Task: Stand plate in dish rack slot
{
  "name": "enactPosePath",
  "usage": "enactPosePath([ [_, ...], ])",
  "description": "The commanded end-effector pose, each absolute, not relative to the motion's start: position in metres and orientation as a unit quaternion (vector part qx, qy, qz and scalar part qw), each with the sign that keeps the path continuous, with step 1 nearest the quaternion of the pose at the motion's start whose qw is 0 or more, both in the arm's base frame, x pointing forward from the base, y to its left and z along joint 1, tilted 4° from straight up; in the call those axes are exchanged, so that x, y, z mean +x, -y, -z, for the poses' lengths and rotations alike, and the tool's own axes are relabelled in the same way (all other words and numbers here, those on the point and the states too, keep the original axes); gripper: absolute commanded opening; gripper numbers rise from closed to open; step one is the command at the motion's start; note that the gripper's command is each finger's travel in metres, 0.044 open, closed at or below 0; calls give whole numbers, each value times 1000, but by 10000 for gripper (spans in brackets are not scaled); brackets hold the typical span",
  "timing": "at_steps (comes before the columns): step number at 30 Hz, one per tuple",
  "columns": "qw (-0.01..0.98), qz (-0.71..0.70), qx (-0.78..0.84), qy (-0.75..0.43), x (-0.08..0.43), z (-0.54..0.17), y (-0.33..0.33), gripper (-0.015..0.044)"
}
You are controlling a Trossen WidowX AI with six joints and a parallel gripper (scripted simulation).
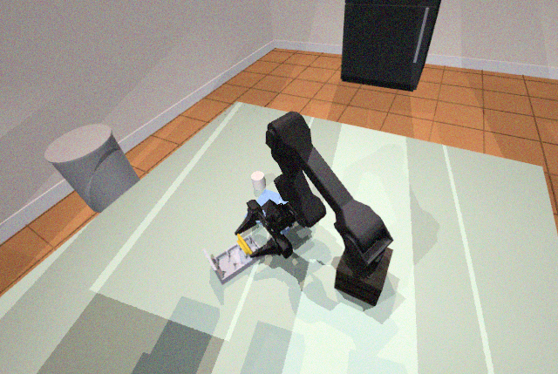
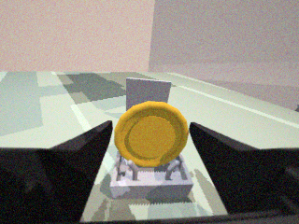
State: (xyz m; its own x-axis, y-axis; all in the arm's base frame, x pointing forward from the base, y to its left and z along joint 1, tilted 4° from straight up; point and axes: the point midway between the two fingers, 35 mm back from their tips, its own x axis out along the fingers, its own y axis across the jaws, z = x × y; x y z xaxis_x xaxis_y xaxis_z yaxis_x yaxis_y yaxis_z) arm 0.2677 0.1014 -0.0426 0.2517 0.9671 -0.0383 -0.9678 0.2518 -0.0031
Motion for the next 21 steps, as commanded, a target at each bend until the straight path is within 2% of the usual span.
enactPosePath([
  [1,791,-611,-13,-14,268,41,-101,400],
  [12,794,-608,-8,1,280,-65,-93,400],
  [17,798,-602,-3,-4,286,-71,-92,400],
  [21,822,-568,22,-38,310,-70,-88,400],
])
